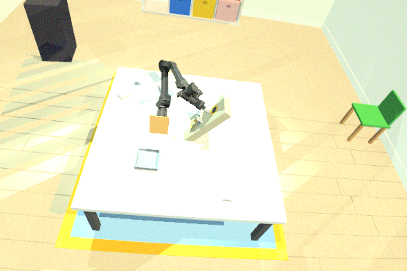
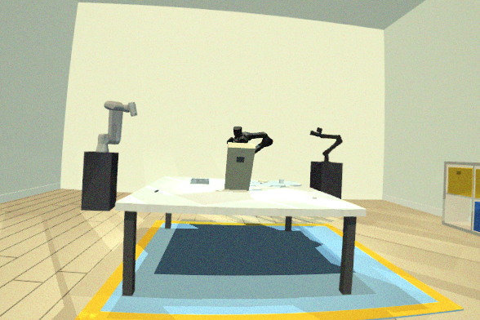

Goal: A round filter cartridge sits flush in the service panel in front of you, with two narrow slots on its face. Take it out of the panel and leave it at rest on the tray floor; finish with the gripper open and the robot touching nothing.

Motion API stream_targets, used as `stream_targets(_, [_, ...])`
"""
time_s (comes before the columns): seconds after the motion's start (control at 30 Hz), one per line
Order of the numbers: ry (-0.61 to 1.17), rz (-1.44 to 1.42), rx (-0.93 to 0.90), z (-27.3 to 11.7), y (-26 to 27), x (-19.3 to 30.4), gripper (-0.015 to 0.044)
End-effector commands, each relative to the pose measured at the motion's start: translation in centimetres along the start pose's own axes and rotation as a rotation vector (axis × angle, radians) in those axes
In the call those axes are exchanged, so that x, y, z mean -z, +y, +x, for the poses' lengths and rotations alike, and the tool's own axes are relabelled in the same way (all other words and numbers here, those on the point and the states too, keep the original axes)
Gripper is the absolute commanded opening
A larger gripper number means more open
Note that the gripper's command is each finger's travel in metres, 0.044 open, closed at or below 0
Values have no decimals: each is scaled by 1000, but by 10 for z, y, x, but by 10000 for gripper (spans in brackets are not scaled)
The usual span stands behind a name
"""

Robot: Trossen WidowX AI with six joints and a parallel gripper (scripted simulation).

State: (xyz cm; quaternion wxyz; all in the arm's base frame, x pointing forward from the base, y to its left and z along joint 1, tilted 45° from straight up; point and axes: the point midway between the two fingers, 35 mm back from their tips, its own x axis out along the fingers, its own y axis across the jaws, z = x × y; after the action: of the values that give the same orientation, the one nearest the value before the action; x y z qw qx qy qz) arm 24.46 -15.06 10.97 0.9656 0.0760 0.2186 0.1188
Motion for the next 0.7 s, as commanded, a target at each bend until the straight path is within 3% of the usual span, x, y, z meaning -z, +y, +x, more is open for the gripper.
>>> stream_targets(0.0, [-2,2,-1,2,8,10,0])
stream_targets(0.43, [-2,3,-1,6,33,42,0])
stream_targets(0.57, [-2,2,-5,6,29,37,105])
stream_targets(0.67, [-2,2,-5,6,29,37,113])
